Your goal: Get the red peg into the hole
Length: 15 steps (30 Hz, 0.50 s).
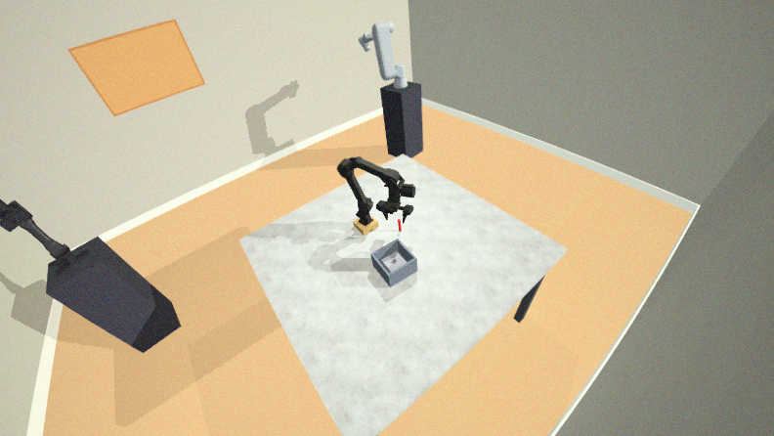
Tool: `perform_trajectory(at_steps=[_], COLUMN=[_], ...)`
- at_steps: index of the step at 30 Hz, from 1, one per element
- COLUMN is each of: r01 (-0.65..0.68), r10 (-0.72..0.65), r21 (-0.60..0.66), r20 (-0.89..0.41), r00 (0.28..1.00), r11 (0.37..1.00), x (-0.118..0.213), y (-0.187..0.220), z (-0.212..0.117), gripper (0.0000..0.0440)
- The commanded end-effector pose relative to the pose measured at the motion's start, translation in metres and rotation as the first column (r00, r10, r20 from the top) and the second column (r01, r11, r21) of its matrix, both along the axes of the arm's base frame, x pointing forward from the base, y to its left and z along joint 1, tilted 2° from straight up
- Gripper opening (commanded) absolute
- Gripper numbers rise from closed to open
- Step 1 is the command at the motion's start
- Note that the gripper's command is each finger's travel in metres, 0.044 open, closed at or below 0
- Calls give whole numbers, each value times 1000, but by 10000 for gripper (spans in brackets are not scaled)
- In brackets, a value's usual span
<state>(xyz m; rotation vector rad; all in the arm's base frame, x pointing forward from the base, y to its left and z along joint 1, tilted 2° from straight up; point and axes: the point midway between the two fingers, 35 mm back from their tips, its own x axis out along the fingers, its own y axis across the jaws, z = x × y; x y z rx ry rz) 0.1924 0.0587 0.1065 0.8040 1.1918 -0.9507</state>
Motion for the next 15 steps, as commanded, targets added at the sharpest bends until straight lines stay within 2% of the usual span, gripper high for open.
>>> perform_trajectory(at_steps=[1, 12, 15], r01=[-42, -109, -113], r10=[42, 108, 111], r21=[8, 45, 55], r20=[-16, 25, 29], r00=[999, 994, 993], r11=[999, 993, 992], x=[-2, 2, 1], y=[10, 29, 31], z=[-20, -71, -81], gripper=[440, 440, 424])
